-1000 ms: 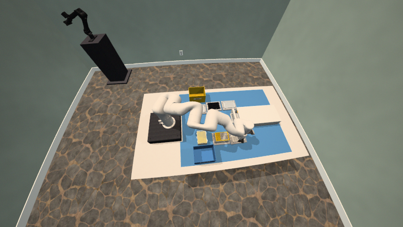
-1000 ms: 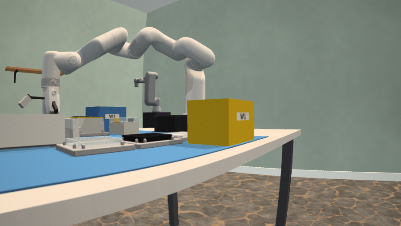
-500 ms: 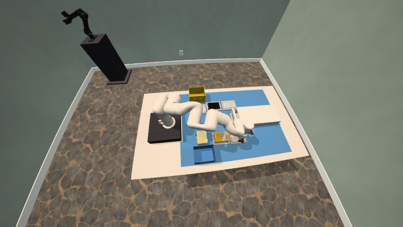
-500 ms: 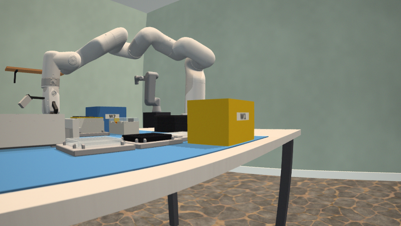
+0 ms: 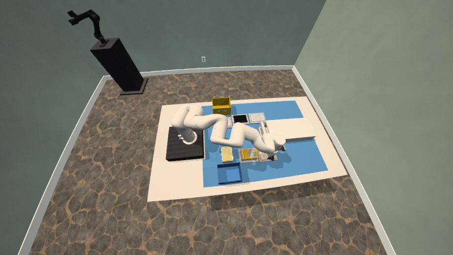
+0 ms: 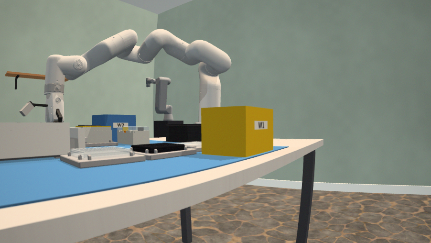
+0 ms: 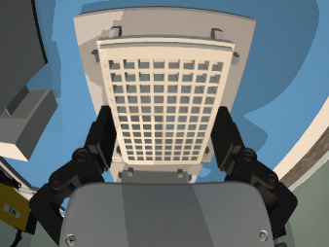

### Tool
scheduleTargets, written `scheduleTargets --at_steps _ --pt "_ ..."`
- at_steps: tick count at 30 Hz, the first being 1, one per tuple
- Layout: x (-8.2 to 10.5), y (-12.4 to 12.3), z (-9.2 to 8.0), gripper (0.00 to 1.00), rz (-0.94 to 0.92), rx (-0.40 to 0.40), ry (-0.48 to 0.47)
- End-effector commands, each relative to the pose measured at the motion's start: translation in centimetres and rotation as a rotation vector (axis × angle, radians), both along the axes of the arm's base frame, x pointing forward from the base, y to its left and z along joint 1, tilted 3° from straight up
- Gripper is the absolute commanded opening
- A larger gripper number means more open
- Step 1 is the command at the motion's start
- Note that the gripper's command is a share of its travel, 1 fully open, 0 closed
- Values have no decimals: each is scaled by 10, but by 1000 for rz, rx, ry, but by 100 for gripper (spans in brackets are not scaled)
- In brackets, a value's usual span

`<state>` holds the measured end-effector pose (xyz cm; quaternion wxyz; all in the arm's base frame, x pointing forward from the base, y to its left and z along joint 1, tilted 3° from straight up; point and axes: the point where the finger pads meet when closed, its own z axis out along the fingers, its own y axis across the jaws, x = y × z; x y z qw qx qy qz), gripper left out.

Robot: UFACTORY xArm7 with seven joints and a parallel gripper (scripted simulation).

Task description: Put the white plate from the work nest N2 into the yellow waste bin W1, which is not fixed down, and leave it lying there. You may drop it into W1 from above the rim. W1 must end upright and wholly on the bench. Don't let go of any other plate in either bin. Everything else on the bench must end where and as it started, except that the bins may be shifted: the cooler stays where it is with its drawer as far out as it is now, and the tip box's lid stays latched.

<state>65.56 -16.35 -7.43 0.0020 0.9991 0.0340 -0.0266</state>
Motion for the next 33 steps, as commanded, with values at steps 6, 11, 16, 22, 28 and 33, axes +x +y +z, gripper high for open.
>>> scheduleTargets --at_steps 6,11,16,22,28,33 --pt "2 -1 3 0 0 -1 -6" --pt "2 -1 5 0 0 -1 -6" --pt "2 -1 7 0 0 -1 -6" --pt "3 0 11 0 0 -1 -6" --pt "3 0 15 0 0 -1 -6" --pt "3 0 17 0 0 -1 -6"
